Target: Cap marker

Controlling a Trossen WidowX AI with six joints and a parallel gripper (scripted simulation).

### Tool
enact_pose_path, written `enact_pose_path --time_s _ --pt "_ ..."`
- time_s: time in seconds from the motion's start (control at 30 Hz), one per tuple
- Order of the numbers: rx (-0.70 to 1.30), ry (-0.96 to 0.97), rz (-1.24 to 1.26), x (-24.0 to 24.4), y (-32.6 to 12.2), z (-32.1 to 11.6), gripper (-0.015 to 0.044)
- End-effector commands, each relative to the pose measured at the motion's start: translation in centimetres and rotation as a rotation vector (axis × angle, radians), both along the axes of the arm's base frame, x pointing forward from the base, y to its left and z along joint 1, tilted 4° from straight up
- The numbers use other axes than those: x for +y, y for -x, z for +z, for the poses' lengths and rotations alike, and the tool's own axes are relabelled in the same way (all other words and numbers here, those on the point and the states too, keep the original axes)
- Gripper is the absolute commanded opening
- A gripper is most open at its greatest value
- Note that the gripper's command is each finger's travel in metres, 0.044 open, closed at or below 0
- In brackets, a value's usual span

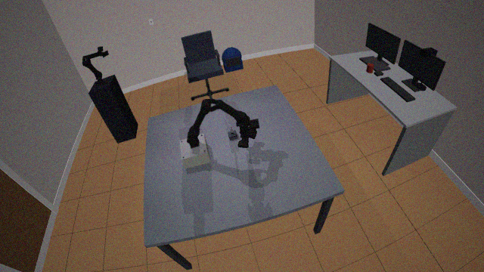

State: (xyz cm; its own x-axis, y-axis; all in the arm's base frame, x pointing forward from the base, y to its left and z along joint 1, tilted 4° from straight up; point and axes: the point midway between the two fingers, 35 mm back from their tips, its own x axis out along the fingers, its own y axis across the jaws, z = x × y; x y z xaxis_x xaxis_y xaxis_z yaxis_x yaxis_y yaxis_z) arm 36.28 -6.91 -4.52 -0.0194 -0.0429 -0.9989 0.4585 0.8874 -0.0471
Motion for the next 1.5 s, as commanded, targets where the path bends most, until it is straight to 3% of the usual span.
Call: enact_pose_path --time_s 0.0,0.37,1.47 --pt "-0.003 0.003 -0.002 0.0 -0.1 1.5 0.0000" --pt "-0.003 0.002 -0.002 0.5 0.0 4.3 0.0000" --pt "0.000 -0.010 -0.001 13.0 4.7 8.6 0.0000"
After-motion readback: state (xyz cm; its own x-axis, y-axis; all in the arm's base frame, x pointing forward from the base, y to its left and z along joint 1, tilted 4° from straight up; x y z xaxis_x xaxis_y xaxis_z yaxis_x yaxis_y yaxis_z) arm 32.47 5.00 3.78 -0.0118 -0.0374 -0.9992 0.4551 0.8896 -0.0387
